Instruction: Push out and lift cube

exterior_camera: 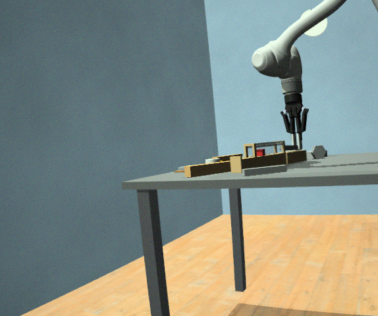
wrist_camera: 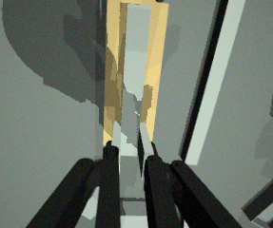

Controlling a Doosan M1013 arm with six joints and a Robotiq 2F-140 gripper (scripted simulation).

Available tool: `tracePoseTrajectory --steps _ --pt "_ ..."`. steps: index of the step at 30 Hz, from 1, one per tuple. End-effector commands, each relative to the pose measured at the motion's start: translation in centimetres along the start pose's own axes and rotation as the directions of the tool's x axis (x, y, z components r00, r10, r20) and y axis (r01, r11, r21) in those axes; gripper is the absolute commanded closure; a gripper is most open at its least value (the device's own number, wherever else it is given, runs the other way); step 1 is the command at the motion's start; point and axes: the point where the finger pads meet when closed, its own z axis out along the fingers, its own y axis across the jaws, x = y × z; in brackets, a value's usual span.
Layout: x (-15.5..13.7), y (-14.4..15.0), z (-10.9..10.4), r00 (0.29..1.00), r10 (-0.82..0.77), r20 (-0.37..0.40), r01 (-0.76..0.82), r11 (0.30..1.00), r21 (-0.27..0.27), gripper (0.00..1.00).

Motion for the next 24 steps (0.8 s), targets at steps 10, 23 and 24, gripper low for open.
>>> tracePoseTrajectory --steps 10,23,24 --pt "0.0 0.0 -0.01 1.0 0.0 0.0 0.0 1.0 0.0 1.0" --pt "0.26 0.0 -0.01 1.0 0.0 0.0 0.0 1.0 0.0 1.0" --pt "0.26 0.0 -0.01 1.0 0.0 0.0 0.0 1.0 0.0 1.0"
